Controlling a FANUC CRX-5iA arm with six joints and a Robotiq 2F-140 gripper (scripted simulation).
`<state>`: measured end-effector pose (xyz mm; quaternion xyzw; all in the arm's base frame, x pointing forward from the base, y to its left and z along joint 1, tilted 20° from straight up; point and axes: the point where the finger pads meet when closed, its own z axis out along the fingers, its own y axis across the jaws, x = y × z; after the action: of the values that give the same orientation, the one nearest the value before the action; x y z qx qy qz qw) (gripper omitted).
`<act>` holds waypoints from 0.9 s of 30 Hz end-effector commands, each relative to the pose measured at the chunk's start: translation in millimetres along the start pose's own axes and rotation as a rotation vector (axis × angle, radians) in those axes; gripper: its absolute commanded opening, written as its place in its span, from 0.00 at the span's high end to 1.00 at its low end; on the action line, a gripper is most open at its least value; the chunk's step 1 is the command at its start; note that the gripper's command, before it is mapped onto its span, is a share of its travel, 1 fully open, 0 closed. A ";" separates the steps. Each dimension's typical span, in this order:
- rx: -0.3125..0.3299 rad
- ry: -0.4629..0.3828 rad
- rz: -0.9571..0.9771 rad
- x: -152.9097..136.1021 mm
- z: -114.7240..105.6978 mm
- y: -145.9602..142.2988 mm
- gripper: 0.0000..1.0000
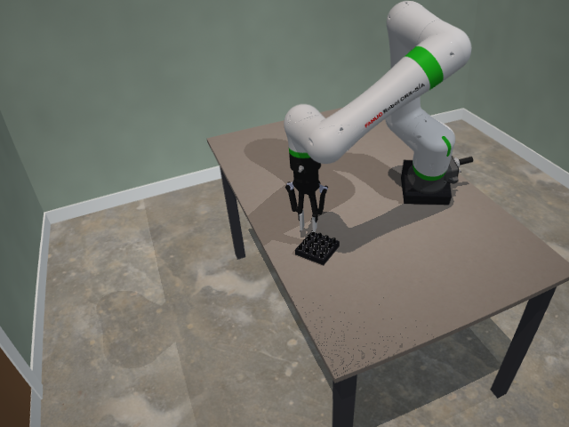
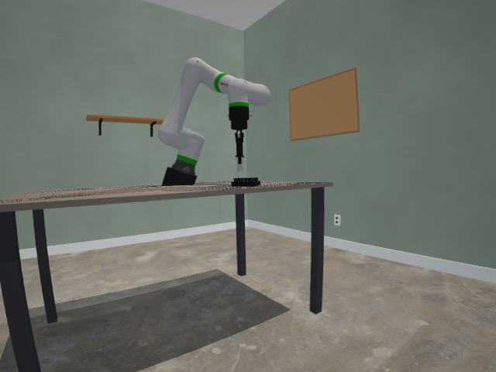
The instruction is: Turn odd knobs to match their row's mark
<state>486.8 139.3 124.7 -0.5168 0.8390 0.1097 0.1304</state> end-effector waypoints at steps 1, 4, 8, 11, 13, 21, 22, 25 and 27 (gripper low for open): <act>0.000 0.000 0.000 -0.1 -1.0 -0.2 0.00; 0.000 0.000 0.000 -0.1 -3.7 -0.2 0.00; 0.000 0.000 0.000 -0.1 -16.4 -0.2 0.00; 0.000 0.000 0.000 -0.1 -31.8 -0.2 0.00; 0.000 0.000 0.000 -0.1 -43.8 -0.2 0.00; 0.000 0.000 0.000 -0.1 -78.7 -0.1 0.00; 0.000 0.000 0.000 -0.1 -83.3 -0.1 0.00; 0.000 0.000 0.000 -0.1 -93.7 -0.1 0.00; 0.000 0.000 0.000 -0.1 -97.5 -0.1 0.00</act>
<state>477.7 111.5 206.8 -0.5168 0.8390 0.1093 0.1306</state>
